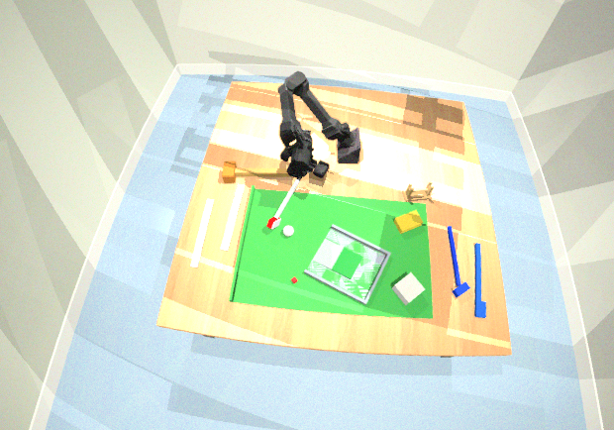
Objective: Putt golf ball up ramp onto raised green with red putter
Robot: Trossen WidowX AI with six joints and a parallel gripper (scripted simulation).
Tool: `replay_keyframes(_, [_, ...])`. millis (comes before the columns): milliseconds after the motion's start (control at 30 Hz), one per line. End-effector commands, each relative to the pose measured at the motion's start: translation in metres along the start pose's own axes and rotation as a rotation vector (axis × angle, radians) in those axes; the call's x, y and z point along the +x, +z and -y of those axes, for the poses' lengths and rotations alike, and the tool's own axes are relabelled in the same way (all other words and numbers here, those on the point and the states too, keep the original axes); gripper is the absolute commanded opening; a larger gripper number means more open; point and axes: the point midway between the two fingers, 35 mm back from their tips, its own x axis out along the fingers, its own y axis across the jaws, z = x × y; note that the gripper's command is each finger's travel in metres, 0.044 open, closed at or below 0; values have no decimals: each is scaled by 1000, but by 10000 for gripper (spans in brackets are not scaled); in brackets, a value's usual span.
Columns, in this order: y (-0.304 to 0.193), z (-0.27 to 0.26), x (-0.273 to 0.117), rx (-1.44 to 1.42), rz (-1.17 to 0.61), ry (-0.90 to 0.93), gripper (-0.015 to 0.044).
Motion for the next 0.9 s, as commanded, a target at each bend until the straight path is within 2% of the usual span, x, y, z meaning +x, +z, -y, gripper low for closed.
replay_keyframes(0, [0,1,4,1,10,0,0])
replay_keyframes(367, [0,1,3,0,1,-1,0])
replay_keyframes(867, [0,28,7,-1,2,-7,0])
